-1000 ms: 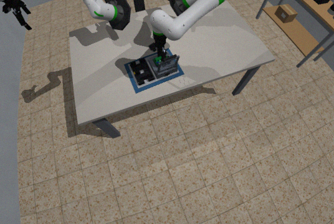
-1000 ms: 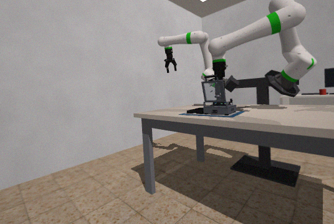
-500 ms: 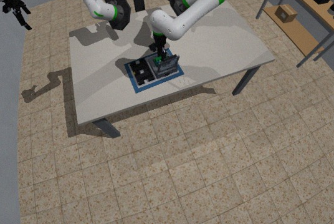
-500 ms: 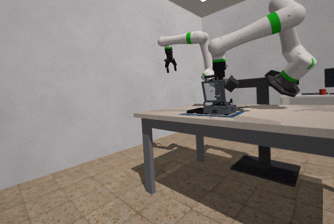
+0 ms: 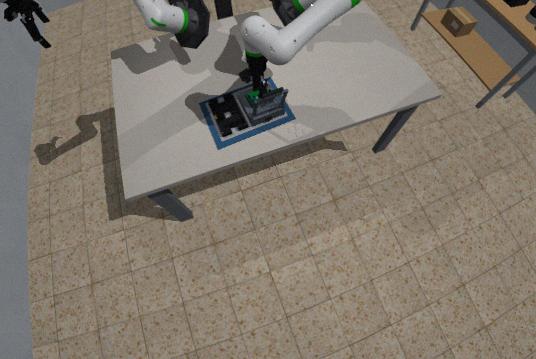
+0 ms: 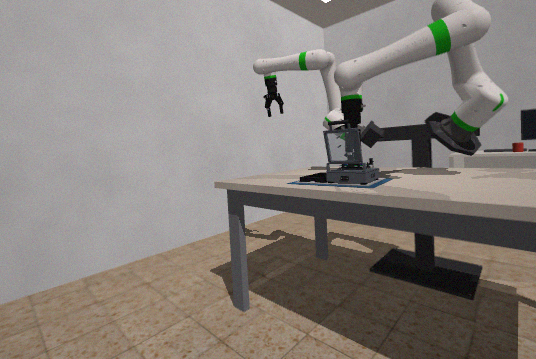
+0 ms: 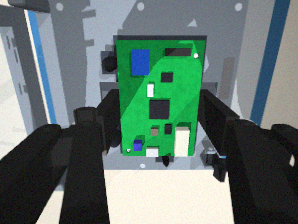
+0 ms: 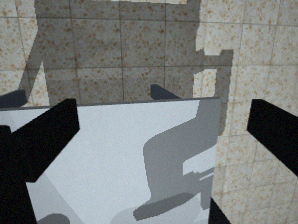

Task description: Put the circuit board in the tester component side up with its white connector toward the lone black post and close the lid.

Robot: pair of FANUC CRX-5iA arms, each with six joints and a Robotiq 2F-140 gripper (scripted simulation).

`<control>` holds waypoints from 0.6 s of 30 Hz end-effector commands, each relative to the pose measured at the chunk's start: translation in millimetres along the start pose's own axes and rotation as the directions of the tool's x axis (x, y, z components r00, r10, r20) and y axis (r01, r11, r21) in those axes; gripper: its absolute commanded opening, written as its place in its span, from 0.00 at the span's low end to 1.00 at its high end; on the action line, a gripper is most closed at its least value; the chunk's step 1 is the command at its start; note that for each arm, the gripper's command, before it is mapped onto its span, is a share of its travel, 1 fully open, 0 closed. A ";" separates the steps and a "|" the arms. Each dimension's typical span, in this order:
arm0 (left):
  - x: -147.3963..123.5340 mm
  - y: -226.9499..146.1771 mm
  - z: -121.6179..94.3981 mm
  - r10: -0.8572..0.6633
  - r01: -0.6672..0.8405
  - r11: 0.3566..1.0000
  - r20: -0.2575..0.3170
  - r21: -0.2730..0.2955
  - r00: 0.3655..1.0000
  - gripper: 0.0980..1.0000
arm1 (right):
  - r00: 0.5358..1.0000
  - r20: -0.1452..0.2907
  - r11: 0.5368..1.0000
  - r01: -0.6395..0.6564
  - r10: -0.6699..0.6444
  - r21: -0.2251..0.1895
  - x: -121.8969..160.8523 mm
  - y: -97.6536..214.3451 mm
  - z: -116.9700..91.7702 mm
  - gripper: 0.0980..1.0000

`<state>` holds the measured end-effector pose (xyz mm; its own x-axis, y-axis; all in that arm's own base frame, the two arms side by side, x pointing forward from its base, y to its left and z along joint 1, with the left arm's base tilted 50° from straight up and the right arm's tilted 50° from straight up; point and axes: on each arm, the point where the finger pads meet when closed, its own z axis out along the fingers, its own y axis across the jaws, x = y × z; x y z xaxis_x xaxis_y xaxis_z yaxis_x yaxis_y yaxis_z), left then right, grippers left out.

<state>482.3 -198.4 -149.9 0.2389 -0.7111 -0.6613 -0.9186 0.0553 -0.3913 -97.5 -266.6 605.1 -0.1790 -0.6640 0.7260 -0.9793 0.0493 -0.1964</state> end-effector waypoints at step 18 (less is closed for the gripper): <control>0.5 -0.5 -0.6 0.000 0.000 1.000 -0.002 0.001 1.000 0.58 | 1.000 -0.003 1.000 0.000 0.000 -0.001 0.4 0.4 -1.2 1.00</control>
